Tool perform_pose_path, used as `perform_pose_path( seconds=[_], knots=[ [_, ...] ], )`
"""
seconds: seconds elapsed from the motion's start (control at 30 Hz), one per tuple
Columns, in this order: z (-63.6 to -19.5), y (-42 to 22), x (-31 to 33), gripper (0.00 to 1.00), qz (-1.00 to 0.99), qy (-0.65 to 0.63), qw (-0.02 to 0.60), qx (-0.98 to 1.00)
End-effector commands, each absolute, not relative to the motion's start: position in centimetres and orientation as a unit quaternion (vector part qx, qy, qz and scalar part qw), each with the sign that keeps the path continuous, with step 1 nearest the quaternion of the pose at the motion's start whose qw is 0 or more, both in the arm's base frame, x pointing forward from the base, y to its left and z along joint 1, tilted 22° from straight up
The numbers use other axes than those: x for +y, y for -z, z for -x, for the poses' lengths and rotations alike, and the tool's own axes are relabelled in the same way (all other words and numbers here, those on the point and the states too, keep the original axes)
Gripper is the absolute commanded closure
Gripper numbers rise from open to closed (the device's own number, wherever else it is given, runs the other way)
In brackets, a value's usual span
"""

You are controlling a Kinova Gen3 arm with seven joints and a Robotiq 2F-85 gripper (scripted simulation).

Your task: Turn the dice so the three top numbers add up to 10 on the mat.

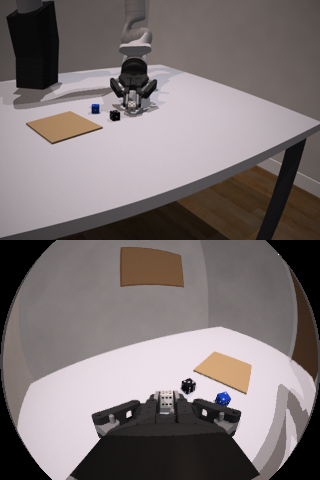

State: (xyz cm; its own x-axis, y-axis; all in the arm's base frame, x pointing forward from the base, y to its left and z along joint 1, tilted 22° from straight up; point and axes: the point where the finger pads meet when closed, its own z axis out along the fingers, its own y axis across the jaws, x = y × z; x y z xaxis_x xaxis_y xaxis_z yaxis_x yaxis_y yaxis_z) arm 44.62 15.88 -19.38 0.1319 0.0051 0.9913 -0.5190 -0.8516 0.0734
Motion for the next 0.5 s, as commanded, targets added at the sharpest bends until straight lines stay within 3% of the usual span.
perform_pose_path(
  seconds=[0.0,0.47],
  knots=[
    [-44.54,19.46,15.83,0.85,-0.723,-0.634,0.210,-0.176],
    [-44.74,20.14,15.64,0.85,-0.723,-0.634,0.210,-0.176]
  ],
)
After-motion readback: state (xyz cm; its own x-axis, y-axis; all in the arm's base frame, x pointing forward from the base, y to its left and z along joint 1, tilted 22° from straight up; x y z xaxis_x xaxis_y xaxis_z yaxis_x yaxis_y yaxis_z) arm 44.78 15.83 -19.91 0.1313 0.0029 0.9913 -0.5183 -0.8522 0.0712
